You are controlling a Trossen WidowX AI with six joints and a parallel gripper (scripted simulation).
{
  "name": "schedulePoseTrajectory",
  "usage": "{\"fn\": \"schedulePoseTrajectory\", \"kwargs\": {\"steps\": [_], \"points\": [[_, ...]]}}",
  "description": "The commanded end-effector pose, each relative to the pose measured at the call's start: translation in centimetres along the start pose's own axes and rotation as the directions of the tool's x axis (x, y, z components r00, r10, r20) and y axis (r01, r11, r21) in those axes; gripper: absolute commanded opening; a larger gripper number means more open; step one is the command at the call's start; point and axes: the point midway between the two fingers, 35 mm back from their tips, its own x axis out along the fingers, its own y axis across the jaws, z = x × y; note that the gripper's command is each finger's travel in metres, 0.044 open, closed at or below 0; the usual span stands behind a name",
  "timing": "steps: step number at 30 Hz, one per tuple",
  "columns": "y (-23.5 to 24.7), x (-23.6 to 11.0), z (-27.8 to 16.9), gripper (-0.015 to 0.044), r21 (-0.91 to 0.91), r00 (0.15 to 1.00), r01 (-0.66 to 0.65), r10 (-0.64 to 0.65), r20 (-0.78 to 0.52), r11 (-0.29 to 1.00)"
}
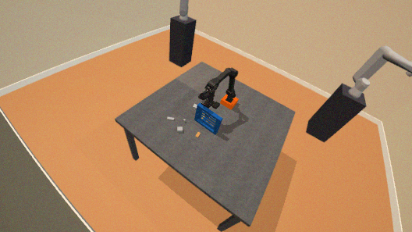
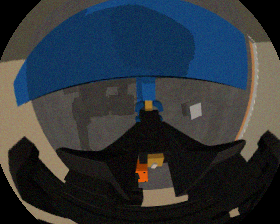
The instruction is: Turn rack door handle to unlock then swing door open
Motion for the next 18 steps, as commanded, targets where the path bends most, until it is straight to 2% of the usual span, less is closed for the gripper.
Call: {"fn": "schedulePoseTrajectory", "kwargs": {"steps": [1,4,9,18], "points": [[0.00,0.00,0.03,0.0031,-0.005,1.000,0.001,-0.001,0.003,1.000],[0.00,0.00,0.03,0.0011,-0.005,1.000,0.001,-0.001,0.003,1.000],[0.00,0.00,0.03,0.0009,0.027,1.000,0.001,-0.001,0.003,1.000],[0.00,0.00,0.03,0.0009,0.446,1.000,-0.001,-0.001,0.003,0.895]]}}
